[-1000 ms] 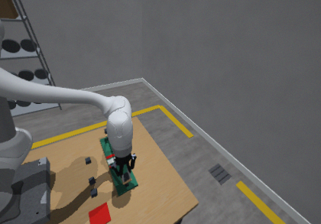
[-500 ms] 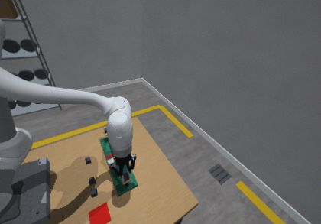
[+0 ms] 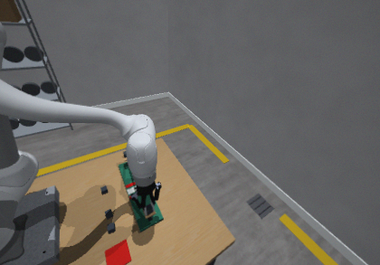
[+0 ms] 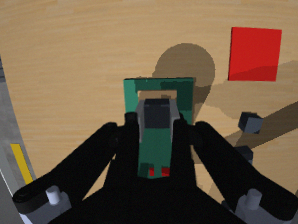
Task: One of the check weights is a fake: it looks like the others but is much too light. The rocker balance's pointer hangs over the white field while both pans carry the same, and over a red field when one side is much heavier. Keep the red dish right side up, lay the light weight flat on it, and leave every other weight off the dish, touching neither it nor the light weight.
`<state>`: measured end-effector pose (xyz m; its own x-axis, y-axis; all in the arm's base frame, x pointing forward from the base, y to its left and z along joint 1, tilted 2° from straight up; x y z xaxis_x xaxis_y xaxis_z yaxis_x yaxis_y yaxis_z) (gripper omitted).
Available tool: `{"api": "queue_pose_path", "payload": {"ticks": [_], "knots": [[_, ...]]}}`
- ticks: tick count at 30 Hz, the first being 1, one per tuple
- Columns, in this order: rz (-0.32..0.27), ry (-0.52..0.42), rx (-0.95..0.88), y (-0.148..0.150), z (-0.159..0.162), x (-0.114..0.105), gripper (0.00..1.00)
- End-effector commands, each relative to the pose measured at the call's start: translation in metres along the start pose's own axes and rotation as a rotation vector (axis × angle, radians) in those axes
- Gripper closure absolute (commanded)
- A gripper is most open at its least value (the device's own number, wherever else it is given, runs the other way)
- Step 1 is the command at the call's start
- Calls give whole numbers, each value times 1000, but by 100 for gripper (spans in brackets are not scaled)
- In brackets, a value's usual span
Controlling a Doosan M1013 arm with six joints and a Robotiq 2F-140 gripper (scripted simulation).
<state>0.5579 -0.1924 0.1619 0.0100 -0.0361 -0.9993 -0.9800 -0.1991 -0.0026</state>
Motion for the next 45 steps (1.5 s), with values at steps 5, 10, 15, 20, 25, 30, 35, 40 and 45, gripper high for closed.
{"api": "queue_pose_path", "payload": {"ticks": [5, 10, 15, 20, 25, 30, 35, 40, 45], "knots": [[0, 0, 0, 0, 0, 0, 76], [0, 0, 0, 0, 0, 0, 74], [0, 0, 0, 0, 0, 0, 71], [0, 0, 0, 0, 0, 0, 69], [0, 0, 0, 0, 0, 0, 65], [0, 0, 0, 0, 0, 0, 65], [0, 0, 0, 0, 0, 0, 65], [0, 0, 0, 0, 0, -5, 65], [0, 0, 0, 0, 0, -18, 65]]}}
Point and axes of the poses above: the point where the finger pads meet when closed, its own x axis out along the fingers, its own y axis across the jaws, z = x × y, the point moved 9 cm from there along -x, back along the fingers, and after that the axes turned 13 degrees about -x, right-handed, at the moved point
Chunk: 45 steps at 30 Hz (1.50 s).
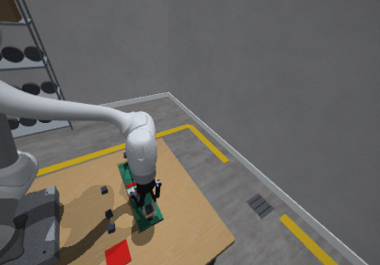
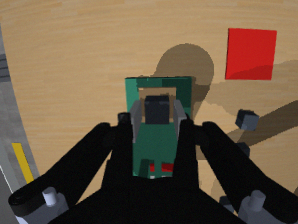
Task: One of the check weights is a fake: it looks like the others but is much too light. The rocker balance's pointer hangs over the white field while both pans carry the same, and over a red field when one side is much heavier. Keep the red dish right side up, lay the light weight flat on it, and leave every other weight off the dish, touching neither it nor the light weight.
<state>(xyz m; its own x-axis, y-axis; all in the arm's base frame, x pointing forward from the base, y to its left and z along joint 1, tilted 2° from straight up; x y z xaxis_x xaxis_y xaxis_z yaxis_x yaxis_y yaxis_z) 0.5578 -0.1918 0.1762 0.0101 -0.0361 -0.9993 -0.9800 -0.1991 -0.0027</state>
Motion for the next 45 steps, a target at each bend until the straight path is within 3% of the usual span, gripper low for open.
{"api": "queue_pose_path", "payload": {"ticks": [1, 13, 23, 24, 45], "knots": [[0, 0, 0, 0, 0, -3, 65], [0, 0, 0, 0, 0, -64, 65], [0, 0, 0, 0, 0, -76, 65], [0, 0, 0, 0, 0, -76, 0], [0, 0, 0, 0, 0, -76, 0]]}}
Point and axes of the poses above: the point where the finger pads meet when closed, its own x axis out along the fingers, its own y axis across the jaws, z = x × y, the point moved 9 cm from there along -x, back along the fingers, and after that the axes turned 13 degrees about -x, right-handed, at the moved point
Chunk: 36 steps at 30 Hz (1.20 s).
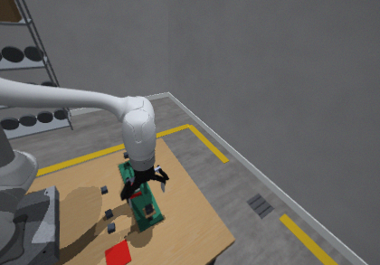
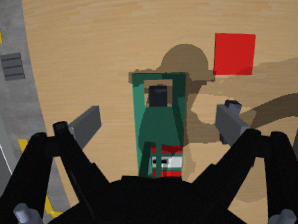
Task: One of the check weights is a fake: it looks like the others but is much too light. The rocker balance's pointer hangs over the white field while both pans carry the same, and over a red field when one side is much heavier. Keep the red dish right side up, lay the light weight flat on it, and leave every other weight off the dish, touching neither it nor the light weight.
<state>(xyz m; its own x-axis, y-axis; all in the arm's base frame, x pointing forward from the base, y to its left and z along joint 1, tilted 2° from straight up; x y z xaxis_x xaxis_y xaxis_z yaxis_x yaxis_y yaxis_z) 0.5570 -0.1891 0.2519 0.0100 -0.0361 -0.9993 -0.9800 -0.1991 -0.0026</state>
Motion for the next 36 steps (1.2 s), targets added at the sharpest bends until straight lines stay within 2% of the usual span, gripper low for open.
{"api": "queue_pose_path", "payload": {"ticks": [1, 7, 16, 20, 30, 36], "knots": [[0, 0, 0, 0, 0, -1, 0], [0, 0, 0, 0, 0, -13, 0], [0, 0, 0, 0, 0, -68, 0], [0, 0, 0, 0, 0, -83, 0], [0, 0, 0, 2, 1, -86, 0], [0, 0, 0, 21, 16, -86, 0]]}}
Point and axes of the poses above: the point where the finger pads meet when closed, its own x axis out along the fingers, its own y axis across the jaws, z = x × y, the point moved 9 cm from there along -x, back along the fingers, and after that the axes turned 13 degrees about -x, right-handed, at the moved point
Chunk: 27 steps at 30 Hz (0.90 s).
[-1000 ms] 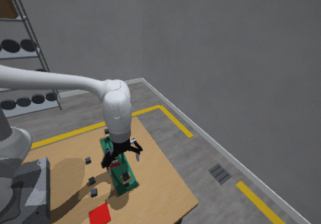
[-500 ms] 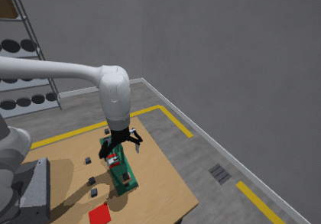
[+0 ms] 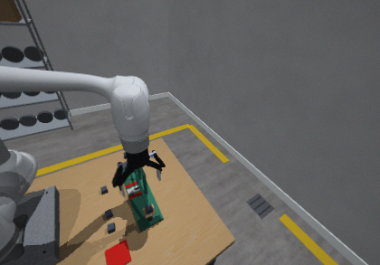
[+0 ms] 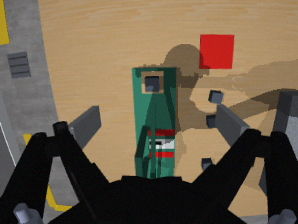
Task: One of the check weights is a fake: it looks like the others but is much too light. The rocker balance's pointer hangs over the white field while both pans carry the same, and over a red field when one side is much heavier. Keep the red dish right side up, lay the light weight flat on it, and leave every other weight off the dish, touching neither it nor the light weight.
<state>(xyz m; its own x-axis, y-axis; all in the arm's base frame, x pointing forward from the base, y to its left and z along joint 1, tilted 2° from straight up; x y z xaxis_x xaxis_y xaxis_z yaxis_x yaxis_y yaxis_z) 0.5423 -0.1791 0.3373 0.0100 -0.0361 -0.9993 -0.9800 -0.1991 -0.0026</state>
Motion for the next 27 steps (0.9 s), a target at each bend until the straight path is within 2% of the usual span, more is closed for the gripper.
{"api": "queue_pose_path", "payload": {"ticks": [1, 3, 5, 18, 27], "knots": [[0, 0, 0, 14, 11, 0, 0], [0, 0, 0, 27, 21, 0, 0], [0, 0, 0, 27, 21, 0, 0], [0, 0, 0, 117, 92, 0, 0], [0, 0, 0, 135, 106, 0, 0]]}}
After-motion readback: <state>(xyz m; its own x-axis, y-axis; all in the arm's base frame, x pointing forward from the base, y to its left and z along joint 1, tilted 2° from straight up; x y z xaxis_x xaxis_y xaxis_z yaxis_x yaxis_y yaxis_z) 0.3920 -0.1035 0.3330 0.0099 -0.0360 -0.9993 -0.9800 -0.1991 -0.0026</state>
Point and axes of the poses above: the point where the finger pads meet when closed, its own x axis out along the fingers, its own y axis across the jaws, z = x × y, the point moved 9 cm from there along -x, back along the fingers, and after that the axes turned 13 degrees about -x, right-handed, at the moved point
